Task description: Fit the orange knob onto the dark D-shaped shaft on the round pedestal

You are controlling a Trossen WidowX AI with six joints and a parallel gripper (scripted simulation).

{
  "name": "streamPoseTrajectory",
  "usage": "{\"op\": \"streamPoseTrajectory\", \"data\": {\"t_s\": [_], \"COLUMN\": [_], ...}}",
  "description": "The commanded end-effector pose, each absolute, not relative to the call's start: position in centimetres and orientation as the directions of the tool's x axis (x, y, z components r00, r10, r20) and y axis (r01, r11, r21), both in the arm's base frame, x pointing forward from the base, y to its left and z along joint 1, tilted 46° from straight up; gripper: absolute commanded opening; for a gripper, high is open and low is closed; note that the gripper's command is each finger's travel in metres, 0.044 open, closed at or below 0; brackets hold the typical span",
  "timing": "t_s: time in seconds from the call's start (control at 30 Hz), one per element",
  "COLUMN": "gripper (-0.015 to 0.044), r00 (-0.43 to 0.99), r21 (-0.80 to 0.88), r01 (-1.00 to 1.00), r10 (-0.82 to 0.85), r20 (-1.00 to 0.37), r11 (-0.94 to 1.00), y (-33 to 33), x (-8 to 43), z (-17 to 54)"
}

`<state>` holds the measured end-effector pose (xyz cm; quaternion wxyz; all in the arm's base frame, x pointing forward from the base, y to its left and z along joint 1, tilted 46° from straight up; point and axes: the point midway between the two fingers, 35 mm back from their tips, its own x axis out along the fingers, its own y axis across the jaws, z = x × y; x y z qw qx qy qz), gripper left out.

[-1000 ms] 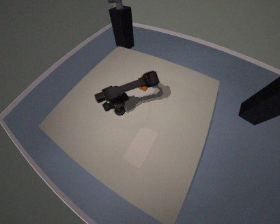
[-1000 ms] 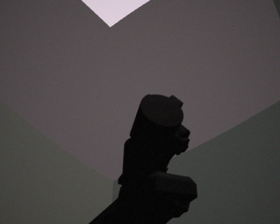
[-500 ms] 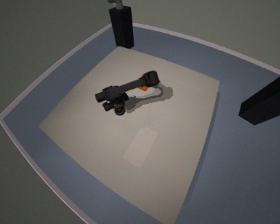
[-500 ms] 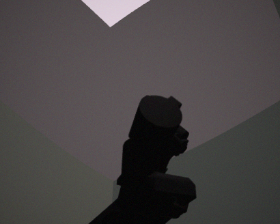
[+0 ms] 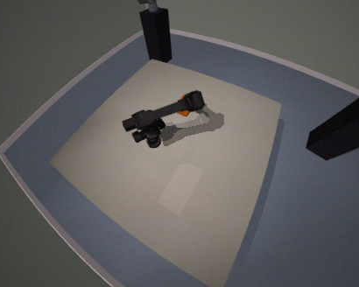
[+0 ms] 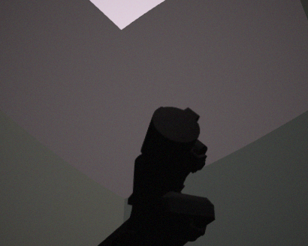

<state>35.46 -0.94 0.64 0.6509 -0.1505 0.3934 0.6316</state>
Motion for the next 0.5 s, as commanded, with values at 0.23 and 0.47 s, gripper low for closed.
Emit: {"op": "streamPoseTrajectory", "data": {"t_s": [0.23, 0.47], "gripper": [0.0, 0.0], "r00": [-0.104, -0.104], "r21": [0.271, 0.3], "r01": [-0.954, -0.941], "r10": [0.705, 0.705], "r20": [-0.702, -0.702], "r11": [0.128, 0.159], "y": [-0.91, -0.89], "x": [35.51, 35.51], "z": [0.59, 0.57]}}
